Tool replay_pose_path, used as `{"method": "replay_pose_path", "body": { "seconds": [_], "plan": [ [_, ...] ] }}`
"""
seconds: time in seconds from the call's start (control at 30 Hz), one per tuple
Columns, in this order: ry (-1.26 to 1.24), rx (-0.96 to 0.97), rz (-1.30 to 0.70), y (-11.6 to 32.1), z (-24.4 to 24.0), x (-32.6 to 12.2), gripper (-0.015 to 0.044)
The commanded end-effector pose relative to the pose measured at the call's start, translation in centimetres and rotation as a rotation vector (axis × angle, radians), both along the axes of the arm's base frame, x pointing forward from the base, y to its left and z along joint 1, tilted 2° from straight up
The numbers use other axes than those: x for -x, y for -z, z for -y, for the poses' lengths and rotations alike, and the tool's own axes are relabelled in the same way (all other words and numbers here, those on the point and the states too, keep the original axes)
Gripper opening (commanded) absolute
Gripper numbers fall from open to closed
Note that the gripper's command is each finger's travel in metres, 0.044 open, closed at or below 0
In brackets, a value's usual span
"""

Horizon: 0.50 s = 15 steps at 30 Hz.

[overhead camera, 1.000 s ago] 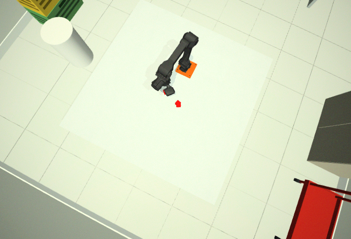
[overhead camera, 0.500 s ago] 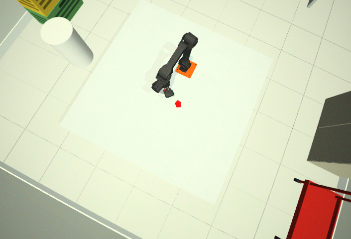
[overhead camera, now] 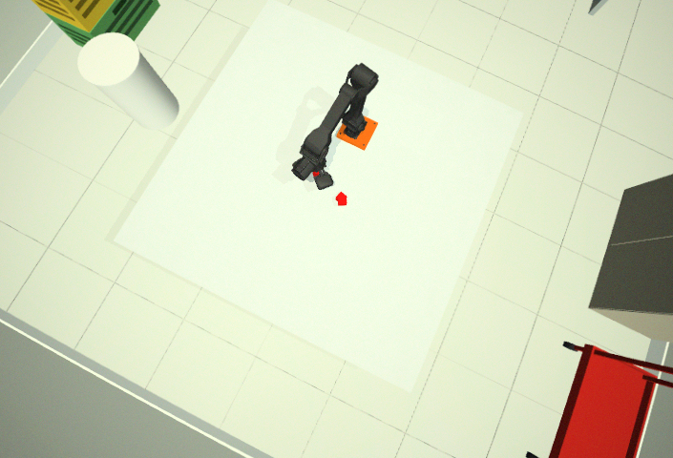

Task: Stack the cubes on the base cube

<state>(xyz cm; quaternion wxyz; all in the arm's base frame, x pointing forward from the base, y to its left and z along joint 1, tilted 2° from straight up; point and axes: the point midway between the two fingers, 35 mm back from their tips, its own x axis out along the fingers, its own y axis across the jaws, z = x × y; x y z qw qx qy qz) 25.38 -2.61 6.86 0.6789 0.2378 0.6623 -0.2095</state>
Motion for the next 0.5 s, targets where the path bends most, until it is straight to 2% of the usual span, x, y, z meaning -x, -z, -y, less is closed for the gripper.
{"method": "replay_pose_path", "body": {
  "seconds": [0.0, 0.47],
  "plan": [
    [0.006, 0.001, -0.008, 0.7, 0.0, 0.2, 0.0265],
    [0.006, 0.001, -0.008, 3.0, -0.1, 0.1, 0.0265]
  ]
}}
